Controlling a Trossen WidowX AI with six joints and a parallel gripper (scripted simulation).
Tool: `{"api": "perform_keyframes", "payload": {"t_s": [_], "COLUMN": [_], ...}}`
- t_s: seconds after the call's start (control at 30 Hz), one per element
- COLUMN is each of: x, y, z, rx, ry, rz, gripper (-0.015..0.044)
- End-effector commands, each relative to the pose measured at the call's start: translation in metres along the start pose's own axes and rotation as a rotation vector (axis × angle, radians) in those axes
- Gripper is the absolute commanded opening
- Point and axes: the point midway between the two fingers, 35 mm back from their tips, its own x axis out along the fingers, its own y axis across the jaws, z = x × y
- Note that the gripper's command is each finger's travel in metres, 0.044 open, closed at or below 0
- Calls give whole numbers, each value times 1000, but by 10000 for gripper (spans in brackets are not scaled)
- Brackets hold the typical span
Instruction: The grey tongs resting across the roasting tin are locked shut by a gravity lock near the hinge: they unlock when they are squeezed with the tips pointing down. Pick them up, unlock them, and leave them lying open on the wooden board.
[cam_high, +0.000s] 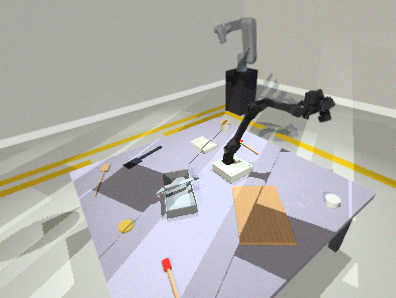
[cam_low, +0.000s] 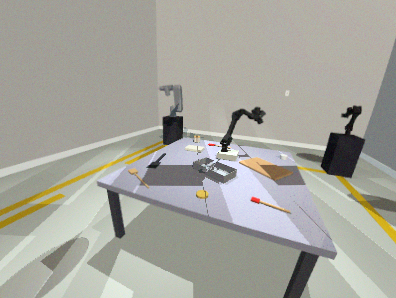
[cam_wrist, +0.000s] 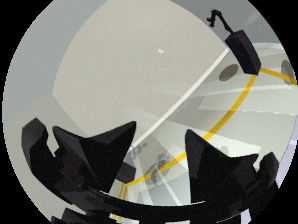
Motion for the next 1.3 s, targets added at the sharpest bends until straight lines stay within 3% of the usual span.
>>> {"api": "perform_keyframes", "payload": {"t_s": [0.0, 0.3, 0.73, 1.0, 1.27], "x": [-34, -139, -339, -482, -624], "y": [-45, -142, -236, -267, -273], "z": [44, 126, 188, 186, 150], "rx": [-21, -29, 29, 123, 241], "ry": [-75, -220, -400, -506, -605], "rz": [-120, -401, -777, -1002, -1199], "gripper": [260, 260, 260, 260, 260]}}
